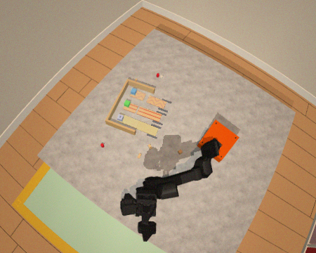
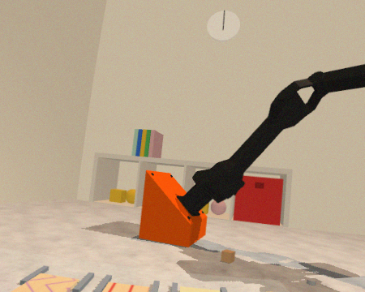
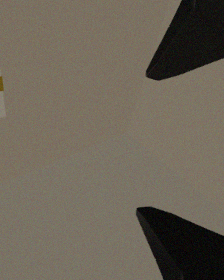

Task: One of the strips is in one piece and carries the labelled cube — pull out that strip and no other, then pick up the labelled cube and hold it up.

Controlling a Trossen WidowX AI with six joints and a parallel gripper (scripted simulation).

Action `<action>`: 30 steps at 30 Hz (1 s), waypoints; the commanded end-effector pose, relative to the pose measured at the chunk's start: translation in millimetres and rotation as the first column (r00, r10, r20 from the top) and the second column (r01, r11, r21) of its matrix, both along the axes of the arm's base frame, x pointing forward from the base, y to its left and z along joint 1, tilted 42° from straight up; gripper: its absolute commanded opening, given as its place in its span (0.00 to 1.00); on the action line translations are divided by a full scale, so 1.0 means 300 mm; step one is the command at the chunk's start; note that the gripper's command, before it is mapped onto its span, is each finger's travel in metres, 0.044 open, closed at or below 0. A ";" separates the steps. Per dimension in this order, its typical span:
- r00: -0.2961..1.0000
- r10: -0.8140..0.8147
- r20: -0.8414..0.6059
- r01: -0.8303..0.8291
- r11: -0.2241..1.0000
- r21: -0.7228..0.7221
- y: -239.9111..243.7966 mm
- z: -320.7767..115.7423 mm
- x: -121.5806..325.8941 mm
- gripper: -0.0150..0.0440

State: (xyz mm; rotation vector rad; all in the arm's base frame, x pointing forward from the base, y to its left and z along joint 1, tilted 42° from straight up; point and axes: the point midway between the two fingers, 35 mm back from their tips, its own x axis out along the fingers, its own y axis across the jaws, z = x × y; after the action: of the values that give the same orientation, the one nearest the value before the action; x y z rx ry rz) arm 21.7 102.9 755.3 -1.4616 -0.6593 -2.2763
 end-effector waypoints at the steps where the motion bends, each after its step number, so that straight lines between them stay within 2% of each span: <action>1: 1.000 -0.013 -0.003 0.013 1.000 -0.004 0.006 -0.001 0.005 0.93; 4: 0.981 -0.192 -0.039 0.189 0.979 -0.069 0.092 -0.024 0.087 0.93; 7: 0.909 -0.413 -0.056 0.400 0.902 -0.161 0.187 -0.069 0.208 0.93; 11: 0.751 -0.660 -0.027 0.627 0.726 -0.282 0.276 -0.155 0.386 0.93; 16: 0.506 -0.860 0.061 0.801 0.442 -0.404 0.316 -0.288 0.614 0.93; 23: 0.168 -0.946 0.277 0.864 0.005 -0.504 0.286 -0.538 0.906 0.93; 30: -0.075 -0.829 0.555 0.773 -0.400 -0.492 0.163 -0.875 1.143 0.93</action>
State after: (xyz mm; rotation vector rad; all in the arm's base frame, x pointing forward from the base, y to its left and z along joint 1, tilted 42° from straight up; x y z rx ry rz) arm 342.6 169.1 532.8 -3.4145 -0.3424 -2.9458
